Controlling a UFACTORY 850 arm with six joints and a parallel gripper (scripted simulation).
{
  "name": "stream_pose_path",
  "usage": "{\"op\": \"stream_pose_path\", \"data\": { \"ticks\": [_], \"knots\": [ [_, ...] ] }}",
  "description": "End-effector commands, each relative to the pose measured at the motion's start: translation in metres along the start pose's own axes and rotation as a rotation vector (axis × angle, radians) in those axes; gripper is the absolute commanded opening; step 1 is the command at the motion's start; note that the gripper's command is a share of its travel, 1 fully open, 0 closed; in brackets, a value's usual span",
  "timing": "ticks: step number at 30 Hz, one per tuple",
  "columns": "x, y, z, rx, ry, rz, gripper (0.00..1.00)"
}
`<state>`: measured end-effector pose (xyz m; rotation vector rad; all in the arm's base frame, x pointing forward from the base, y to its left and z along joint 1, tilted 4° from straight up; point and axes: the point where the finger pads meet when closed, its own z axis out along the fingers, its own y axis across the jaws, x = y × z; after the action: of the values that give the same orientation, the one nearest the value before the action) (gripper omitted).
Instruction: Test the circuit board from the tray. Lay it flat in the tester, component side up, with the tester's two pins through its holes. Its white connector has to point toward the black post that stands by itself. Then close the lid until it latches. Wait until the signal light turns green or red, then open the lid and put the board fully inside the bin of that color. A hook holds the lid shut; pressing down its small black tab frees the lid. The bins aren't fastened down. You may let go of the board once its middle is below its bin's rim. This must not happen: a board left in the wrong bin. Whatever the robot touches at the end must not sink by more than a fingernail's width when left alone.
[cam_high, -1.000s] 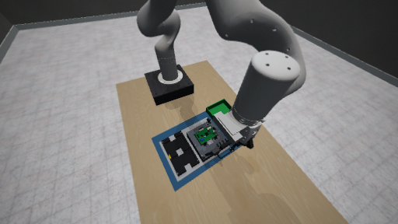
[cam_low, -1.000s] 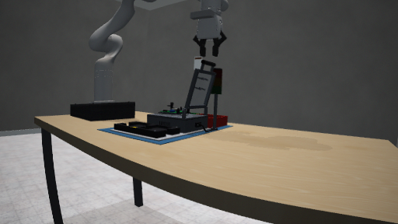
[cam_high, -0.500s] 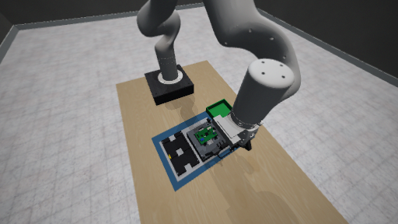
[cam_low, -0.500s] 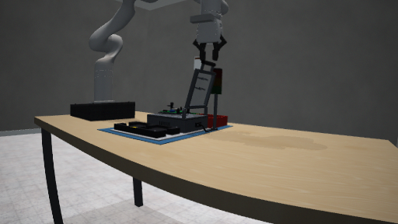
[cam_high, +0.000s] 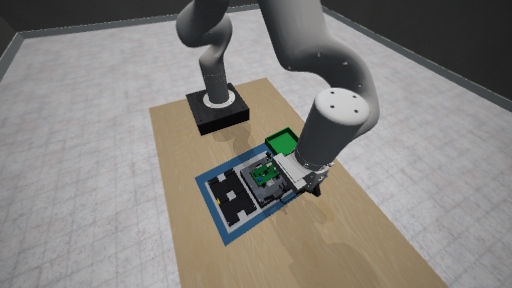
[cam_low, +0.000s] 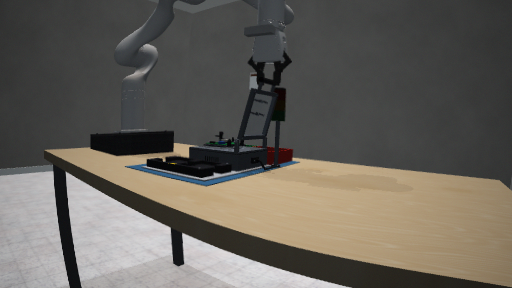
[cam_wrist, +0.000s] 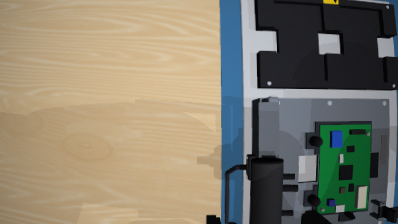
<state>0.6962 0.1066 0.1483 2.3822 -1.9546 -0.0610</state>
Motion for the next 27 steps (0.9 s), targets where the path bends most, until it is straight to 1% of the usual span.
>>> {"op": "stream_pose_path", "data": {
  "ticks": [1,4,5,27],
  "knots": [
    [0.0000,-0.0009,-0.0003,0.003,0.000,0.000,0.52],
    [0.0000,-0.0009,-0.0003,0.003,0.000,0.000,0.52],
    [0.0000,-0.0009,-0.0003,0.003,0.000,0.000,0.00],
    [0.0000,-0.0009,-0.0003,0.003,0.000,0.000,0.00]
  ]
}}
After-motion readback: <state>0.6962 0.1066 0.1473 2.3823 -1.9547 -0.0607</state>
